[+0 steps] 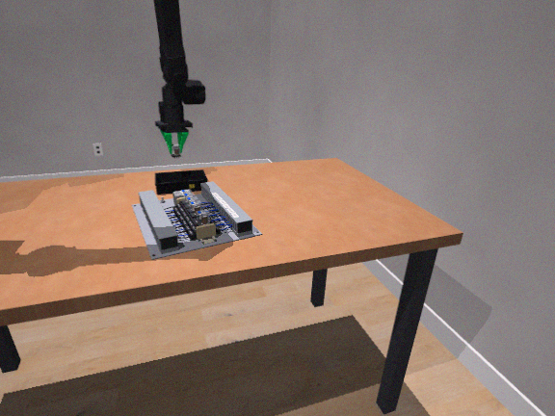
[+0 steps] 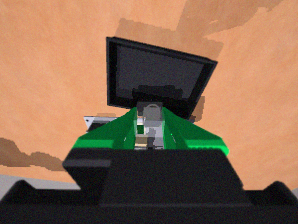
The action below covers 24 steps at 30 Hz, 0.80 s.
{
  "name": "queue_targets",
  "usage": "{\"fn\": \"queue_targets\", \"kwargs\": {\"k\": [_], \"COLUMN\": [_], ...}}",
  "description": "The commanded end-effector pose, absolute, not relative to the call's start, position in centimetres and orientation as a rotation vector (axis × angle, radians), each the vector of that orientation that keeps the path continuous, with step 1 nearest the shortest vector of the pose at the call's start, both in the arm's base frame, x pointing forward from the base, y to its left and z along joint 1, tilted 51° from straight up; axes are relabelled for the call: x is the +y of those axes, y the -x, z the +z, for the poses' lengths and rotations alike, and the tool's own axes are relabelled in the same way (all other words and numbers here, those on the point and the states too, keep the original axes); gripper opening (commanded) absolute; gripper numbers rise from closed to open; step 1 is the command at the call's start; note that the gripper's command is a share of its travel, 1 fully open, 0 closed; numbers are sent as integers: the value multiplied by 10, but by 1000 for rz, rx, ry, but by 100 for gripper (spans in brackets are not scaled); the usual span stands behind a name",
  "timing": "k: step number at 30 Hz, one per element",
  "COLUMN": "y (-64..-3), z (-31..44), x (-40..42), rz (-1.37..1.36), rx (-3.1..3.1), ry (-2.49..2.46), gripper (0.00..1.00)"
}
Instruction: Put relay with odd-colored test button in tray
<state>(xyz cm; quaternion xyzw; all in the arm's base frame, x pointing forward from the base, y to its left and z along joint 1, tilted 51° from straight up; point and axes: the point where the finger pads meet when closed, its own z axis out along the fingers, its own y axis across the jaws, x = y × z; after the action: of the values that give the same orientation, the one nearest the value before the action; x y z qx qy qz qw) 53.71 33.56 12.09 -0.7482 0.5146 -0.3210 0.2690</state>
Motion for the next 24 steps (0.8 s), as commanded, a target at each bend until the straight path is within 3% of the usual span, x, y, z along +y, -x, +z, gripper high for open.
{"fn": "queue_targets", "kwargs": {"k": [1,24], "y": [-550,-587], "z": [142,107], "x": [340,341], "rz": [-875,-876], "rx": [1365,1367], "ry": [1968,1976], "gripper": [0,0]}}
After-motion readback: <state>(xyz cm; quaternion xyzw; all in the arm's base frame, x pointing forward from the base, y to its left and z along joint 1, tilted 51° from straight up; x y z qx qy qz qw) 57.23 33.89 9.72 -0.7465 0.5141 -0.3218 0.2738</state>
